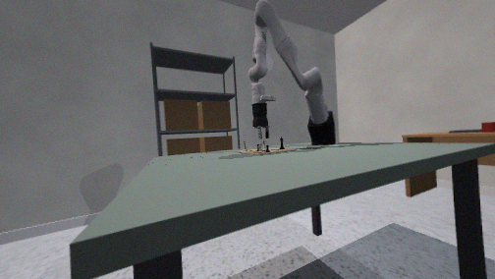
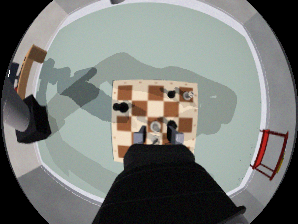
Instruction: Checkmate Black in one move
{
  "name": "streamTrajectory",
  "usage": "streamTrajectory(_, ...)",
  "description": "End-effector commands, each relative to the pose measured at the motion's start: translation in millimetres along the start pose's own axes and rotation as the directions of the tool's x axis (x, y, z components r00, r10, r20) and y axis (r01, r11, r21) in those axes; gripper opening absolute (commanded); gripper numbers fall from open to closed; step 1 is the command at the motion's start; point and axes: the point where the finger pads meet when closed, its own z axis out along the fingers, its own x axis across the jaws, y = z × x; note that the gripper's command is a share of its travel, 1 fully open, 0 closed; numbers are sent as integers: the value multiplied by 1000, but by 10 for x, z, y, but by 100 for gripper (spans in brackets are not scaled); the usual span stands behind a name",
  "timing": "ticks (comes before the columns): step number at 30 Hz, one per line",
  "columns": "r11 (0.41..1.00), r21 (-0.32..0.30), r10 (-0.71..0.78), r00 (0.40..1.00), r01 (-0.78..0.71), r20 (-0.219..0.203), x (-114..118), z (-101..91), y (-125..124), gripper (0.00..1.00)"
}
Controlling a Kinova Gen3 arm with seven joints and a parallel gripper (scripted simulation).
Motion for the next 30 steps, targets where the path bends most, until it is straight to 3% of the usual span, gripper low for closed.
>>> streamTrajectory(1, 1000, 0, 0, 1000, 0, 0, 1, -1, 2, 79)
streamTrajectory(11, 1000, 0, 0, 1000, 0, 0, 1, 36, 2, 79)
streamTrajectory(30, 1000, 0, 0, 1000, 0, 0, 2, 372, 2, 79)
